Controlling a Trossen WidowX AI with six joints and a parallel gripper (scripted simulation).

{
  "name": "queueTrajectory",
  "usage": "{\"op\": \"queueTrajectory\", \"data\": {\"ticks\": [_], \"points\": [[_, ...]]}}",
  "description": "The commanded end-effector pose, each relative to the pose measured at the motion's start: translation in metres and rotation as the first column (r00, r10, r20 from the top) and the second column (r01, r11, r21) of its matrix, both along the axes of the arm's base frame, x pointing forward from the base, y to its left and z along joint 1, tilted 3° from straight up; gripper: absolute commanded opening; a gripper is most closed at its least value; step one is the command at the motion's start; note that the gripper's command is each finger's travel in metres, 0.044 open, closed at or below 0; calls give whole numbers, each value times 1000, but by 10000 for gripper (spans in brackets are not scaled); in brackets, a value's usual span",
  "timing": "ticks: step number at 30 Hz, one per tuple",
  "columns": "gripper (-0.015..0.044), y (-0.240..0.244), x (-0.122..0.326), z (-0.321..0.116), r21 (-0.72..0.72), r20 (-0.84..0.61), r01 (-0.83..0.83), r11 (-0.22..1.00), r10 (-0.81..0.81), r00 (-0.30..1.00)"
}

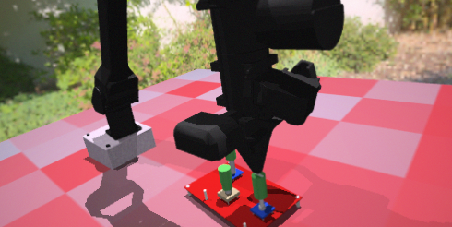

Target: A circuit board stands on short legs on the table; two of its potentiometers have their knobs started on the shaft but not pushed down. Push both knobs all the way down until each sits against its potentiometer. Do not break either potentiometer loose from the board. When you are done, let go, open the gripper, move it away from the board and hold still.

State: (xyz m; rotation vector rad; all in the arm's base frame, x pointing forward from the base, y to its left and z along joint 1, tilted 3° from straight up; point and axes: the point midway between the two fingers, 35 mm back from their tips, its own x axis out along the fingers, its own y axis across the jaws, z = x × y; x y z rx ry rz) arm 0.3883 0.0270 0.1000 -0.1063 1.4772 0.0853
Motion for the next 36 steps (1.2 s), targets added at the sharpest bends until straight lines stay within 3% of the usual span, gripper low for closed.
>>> {"op": "queueTrajectory", "data": {"ticks": [1,36], "points": [[0,1,0,-2,4,-1,3,1000,-3,1000],[0,1,1,-6,4,-1,3,1000,-3,1000]]}}
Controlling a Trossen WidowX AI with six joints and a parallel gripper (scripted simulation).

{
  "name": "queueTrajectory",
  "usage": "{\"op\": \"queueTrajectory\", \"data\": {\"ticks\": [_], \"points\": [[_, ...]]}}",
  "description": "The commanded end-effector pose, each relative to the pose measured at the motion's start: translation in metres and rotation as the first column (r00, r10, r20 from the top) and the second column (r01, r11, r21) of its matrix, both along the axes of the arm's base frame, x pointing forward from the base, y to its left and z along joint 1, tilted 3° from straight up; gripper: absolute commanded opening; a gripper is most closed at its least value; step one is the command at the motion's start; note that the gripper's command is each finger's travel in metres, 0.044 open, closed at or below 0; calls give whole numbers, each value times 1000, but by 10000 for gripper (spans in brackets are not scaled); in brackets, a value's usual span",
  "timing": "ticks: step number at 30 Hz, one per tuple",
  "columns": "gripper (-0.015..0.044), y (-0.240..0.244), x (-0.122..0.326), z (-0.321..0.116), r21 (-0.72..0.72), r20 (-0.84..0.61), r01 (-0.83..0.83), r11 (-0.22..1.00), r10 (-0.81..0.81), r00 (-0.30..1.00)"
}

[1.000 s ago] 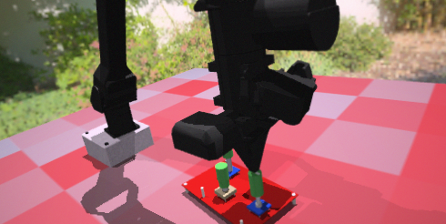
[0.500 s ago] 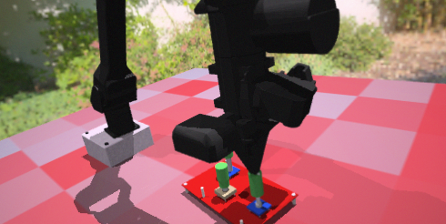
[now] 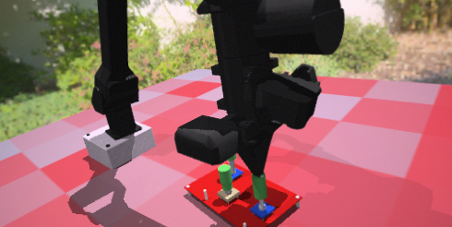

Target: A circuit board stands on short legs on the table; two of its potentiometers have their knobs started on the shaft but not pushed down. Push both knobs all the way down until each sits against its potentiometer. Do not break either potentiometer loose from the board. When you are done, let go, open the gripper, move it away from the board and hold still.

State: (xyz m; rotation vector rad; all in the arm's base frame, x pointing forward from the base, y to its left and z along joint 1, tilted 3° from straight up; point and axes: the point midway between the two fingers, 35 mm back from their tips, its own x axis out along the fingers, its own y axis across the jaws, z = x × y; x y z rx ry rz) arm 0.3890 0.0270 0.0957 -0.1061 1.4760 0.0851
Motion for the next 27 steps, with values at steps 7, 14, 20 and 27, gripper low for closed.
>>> {"op": "queueTrajectory", "data": {"ticks": [7,14,20,27], "points": [[0,0,0,-5,4,-2,3,1000,-3,1000],[0,0,0,-7,4,-2,3,1000,-3,1000],[0,0,1,-11,4,-2,3,1000,-3,1000],[0,0,1,-11,4,-2,3,1000,-3,1000]]}}
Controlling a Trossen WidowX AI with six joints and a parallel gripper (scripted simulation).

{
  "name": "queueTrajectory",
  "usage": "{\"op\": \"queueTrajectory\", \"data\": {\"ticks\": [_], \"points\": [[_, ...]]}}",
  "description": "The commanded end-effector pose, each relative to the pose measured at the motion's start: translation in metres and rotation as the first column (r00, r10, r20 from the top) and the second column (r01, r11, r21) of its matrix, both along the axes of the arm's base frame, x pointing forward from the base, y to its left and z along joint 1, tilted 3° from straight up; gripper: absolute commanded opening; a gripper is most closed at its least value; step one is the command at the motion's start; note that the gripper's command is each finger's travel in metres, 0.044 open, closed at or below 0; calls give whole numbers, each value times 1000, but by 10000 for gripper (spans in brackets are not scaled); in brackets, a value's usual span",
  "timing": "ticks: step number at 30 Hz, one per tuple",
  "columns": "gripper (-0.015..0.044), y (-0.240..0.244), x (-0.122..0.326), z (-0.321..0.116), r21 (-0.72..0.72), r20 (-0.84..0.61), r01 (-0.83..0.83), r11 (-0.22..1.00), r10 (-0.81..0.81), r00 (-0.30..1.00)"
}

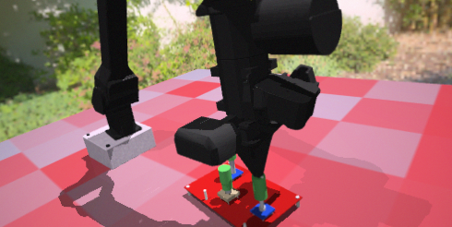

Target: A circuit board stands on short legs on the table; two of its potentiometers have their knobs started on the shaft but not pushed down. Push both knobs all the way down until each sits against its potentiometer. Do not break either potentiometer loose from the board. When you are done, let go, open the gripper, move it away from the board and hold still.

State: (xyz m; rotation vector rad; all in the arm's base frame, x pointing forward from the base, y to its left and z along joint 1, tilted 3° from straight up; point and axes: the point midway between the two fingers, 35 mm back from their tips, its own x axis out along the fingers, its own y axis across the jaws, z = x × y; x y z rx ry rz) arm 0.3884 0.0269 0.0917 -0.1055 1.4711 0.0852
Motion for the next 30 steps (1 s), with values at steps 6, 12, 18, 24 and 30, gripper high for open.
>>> {"op": "queueTrajectory", "data": {"ticks": [6,12,18,24,30], "points": [[0,1,2,-12,4,-7,3,1000,-3,1000],[0,1,2,-12,4,-7,3,1000,-3,1000],[0,1,2,-15,4,-7,3,1000,-3,1000],[0,0,2,-17,4,-7,3,1000,-3,1000],[0,0,2,-17,4,-7,3,1000,-3,1000]]}}
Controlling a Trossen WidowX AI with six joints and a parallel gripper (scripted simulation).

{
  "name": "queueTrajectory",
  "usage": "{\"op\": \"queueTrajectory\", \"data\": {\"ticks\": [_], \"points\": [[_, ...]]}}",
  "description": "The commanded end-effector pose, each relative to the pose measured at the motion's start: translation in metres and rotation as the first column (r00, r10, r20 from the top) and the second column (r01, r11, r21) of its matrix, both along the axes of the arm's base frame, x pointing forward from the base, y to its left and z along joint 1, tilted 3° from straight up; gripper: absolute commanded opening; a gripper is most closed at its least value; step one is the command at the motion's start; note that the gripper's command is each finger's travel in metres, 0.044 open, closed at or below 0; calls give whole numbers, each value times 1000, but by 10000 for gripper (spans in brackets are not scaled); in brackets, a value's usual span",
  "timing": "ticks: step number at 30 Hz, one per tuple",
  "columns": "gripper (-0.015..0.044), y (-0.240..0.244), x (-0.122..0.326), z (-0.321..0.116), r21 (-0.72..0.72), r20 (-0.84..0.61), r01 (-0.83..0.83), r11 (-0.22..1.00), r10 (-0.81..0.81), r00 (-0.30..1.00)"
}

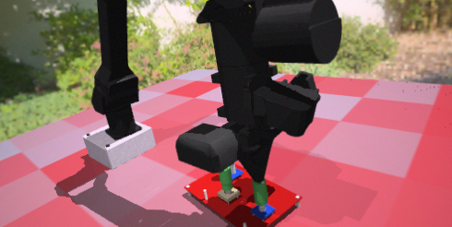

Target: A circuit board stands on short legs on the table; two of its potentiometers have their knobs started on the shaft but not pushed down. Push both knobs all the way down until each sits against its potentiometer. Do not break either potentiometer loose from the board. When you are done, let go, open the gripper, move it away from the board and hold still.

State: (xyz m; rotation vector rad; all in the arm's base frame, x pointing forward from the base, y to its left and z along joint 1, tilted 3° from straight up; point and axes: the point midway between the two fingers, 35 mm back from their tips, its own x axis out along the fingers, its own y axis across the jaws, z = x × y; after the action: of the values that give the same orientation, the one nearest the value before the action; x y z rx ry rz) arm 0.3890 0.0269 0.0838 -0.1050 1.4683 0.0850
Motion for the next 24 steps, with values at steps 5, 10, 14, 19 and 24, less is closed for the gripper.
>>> {"op": "queueTrajectory", "data": {"ticks": [5,10,14,19,24], "points": [[0,1,2,-12,3,-10,2,1000,-2,1000],[0,1,2,-12,3,-10,2,1000,-2,1000],[0,1,2,-12,3,-10,2,1000,-2,1000],[0,1,2,-13,3,-10,2,1000,-2,1000],[0,1,2,-13,3,-10,2,1000,-2,1000]]}}
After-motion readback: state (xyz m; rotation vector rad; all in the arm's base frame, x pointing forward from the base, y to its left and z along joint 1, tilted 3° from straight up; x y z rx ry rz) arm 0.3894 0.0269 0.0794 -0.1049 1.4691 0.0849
